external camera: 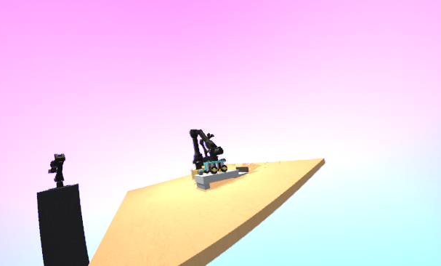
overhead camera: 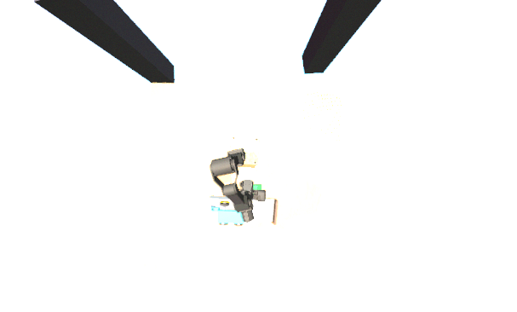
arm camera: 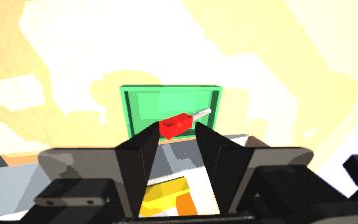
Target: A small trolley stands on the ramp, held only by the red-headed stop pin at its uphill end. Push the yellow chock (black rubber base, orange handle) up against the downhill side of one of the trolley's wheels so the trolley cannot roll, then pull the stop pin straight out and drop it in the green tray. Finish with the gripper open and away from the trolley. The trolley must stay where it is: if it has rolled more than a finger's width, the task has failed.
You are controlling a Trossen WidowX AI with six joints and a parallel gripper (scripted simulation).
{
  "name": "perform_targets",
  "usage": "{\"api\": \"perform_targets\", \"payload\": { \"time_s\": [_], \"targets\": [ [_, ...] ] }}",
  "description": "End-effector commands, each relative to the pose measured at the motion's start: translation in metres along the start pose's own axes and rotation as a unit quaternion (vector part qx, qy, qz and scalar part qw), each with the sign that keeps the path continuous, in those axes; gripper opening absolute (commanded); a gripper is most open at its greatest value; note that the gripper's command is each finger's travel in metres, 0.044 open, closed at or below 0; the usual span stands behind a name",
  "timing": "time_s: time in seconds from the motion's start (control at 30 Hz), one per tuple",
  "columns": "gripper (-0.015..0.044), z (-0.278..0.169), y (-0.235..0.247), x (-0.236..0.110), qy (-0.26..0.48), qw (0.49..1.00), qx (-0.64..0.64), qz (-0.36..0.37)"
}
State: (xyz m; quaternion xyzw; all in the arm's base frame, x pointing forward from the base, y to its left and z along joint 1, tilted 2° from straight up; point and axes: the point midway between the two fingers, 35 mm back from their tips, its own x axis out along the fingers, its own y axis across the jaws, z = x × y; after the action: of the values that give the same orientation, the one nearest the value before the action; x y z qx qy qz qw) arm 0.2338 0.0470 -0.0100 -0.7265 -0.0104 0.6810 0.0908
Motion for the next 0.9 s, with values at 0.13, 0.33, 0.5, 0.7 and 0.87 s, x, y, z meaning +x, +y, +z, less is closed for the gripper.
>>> {"api": "perform_targets", "payload": {
  "time_s": [0.13,0.33,0.5,0.7,0.87],
  "targets": [
    [0.0190,0.0004,0.0045,0.0035,-0.001,1.000,-0.003,-0.003],
    [0.0190,0.0004,0.0081,0.0058,-0.001,1.000,-0.003,-0.002],
    [0.0190,0.0007,0.0105,0.0080,-0.001,1.000,-0.003,-0.002],
    [0.0295,-0.0006,0.0106,0.0062,0.002,1.000,0.000,0.000],
    [0.0340,-0.0006,0.0106,0.0062,0.002,1.000,0.000,0.000]
  ]
}}
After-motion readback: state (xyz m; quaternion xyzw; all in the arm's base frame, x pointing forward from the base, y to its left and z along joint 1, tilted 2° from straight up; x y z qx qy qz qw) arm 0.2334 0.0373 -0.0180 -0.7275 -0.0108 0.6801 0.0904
